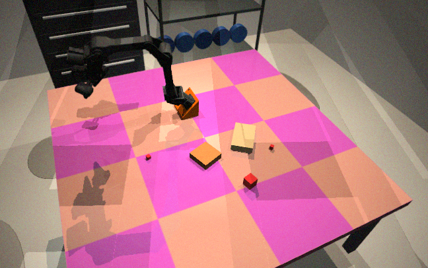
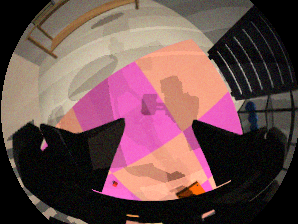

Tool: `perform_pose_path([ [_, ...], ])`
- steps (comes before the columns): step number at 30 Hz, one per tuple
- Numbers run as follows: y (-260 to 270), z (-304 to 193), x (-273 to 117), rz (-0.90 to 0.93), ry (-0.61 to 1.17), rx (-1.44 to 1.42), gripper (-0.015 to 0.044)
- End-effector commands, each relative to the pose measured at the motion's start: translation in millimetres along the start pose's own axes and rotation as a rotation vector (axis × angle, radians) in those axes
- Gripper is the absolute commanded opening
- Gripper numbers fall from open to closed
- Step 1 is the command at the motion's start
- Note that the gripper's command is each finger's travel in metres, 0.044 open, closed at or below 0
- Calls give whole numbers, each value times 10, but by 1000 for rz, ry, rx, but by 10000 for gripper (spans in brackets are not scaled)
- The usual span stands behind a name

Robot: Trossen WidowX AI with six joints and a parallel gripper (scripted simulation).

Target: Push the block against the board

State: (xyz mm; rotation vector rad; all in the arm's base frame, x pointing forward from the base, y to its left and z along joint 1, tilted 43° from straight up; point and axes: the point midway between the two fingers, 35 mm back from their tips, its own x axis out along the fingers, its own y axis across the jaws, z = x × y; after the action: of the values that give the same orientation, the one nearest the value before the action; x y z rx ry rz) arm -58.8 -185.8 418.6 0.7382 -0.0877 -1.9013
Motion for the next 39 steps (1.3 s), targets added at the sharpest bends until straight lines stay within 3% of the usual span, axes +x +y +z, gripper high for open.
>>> perform_pose_path([
  [1,0,0,0,0,0,0,374],
  [15,497,-242,476,116,188,-200,6],
  [32,1333,-1028,867,266,422,-501,0],
  [39,1641,-1502,820,363,521,-690,0],
])
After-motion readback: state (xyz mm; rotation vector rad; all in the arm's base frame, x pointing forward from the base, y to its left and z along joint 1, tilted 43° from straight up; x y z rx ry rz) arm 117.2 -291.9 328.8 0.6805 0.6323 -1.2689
